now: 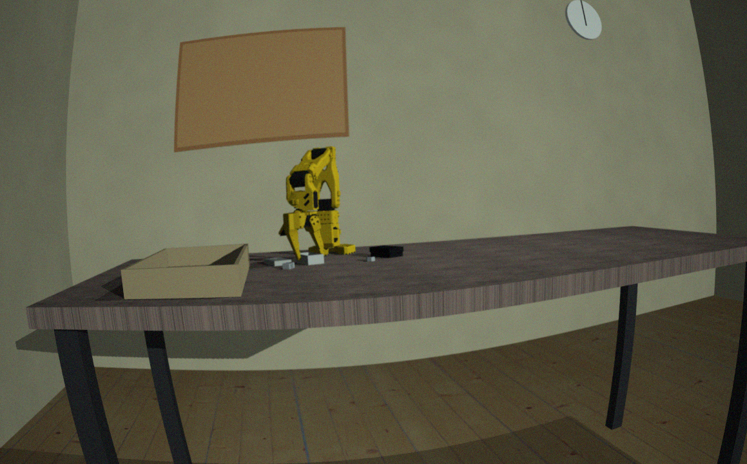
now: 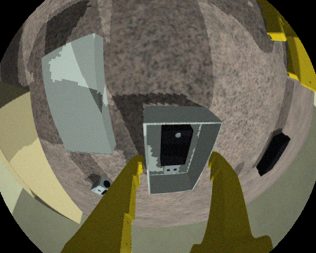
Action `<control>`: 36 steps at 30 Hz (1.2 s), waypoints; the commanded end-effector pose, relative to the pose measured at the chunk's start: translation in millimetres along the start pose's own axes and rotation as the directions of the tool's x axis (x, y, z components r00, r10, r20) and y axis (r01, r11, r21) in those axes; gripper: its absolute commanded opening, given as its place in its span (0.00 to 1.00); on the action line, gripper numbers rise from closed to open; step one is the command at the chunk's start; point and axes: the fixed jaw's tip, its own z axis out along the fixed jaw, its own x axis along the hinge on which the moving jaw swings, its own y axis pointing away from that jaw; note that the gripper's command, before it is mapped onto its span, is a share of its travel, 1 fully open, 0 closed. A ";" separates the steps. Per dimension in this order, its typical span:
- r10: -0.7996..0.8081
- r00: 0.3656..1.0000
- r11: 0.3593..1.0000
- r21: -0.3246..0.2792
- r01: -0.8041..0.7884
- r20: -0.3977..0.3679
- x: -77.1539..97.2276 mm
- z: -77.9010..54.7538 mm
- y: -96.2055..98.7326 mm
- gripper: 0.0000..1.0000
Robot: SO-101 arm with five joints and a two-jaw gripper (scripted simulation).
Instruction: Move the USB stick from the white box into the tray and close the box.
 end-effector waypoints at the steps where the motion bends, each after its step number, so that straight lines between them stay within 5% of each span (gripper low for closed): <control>1: 0.003 1.000 1.000 -0.016 -0.003 -0.016 3.4 -1.2 1.2 0.30; 36: 0.003 1.000 1.000 -0.016 -0.003 -0.016 3.4 -1.2 1.2 0.25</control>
